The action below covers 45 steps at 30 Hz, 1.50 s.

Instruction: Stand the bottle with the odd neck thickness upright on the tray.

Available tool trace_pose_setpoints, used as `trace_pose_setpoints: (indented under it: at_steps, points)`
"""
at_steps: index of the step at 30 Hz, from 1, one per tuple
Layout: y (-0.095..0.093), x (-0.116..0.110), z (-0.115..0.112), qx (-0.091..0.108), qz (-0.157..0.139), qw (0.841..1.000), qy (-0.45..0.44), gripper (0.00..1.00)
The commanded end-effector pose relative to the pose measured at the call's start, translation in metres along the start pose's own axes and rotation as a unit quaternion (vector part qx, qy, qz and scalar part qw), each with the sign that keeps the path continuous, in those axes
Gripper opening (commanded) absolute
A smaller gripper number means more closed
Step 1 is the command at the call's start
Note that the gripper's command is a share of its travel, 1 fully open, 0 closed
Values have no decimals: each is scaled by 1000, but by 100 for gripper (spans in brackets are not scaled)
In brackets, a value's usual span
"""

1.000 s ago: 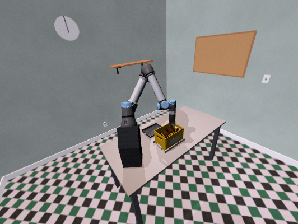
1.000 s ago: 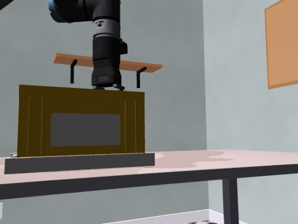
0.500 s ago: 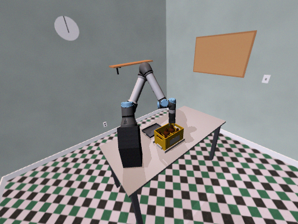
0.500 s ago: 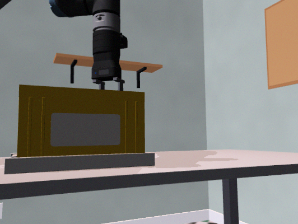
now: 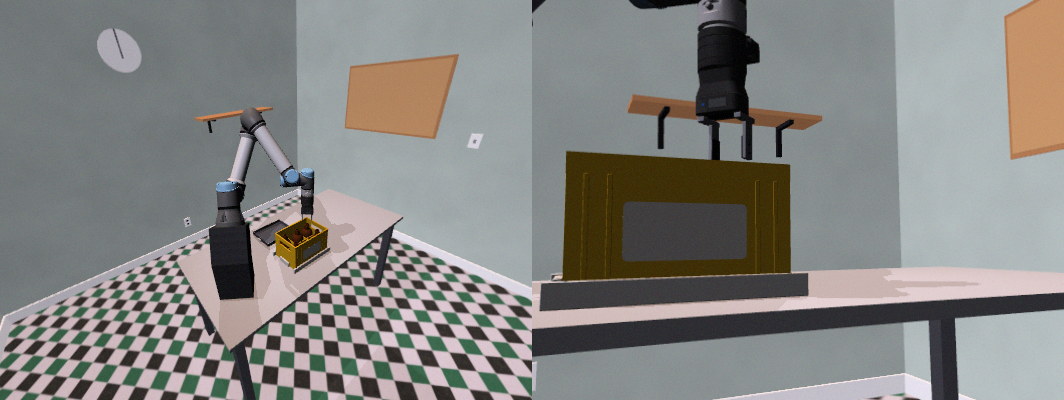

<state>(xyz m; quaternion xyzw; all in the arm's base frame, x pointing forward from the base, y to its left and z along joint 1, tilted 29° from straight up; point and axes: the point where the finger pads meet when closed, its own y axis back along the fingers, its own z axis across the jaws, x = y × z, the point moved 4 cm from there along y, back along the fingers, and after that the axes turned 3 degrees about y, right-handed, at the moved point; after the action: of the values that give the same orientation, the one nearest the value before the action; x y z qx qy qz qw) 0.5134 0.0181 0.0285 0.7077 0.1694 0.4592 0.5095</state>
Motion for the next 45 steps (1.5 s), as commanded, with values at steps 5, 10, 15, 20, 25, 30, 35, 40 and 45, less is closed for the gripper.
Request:
trace_pose_setpoints:
  at_steps: [5,10,15,20,25,30,35,40,45]
  points:
    - [22,0,0,0,0,1000,0,100]
    - [24,0,0,0,0,1000,0,100]
    - [25,0,0,0,0,1000,0,0]
    - [25,0,0,0,0,1000,0,0]
    - [25,0,0,0,0,1000,0,0]
    - [25,0,0,0,0,1000,0,0]
    - [25,0,0,0,0,1000,0,0]
    - [25,0,0,0,0,1000,0,0]
    - [25,0,0,0,0,1000,0,0]
